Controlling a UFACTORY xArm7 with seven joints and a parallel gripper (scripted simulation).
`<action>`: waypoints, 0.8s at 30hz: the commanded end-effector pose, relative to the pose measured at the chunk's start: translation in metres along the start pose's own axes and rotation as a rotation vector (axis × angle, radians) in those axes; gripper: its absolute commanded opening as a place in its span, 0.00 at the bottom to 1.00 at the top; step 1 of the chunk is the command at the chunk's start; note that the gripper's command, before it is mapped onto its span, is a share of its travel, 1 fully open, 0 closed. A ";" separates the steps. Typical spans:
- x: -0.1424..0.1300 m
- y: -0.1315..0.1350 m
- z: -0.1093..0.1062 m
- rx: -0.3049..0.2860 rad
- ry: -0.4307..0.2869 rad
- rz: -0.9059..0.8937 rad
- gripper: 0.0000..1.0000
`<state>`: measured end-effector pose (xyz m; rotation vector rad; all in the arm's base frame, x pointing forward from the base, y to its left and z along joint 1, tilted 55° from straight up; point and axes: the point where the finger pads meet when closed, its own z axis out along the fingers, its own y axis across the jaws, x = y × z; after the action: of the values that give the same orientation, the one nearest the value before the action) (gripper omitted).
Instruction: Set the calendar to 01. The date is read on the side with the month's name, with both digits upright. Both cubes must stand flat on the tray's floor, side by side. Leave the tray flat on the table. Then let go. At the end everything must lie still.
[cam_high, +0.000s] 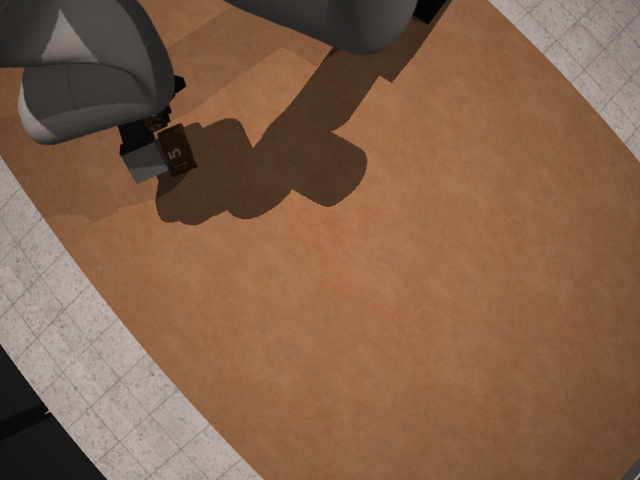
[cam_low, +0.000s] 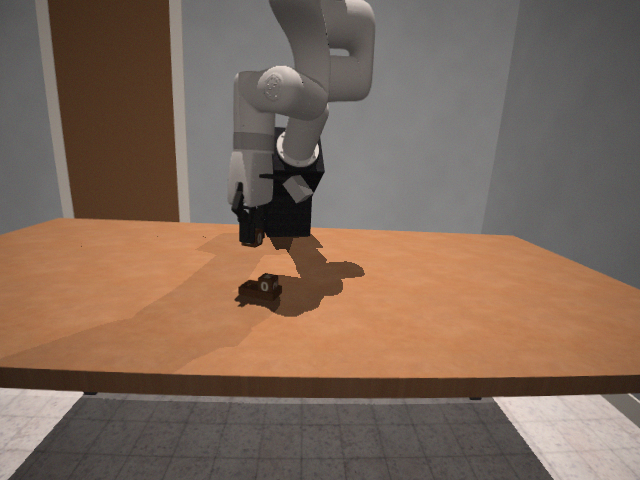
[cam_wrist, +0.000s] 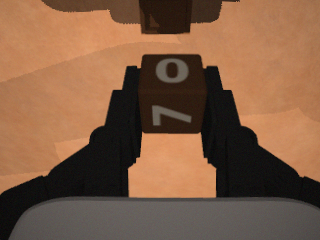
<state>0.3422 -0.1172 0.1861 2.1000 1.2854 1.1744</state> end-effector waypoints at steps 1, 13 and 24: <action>0.000 0.000 -0.005 0.022 0.009 0.002 0.29; 0.000 0.000 -0.007 0.024 0.009 0.002 0.29; 0.010 0.010 -0.005 0.004 -0.002 0.229 0.29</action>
<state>0.3396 -0.1157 0.1926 2.1726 1.2084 1.2100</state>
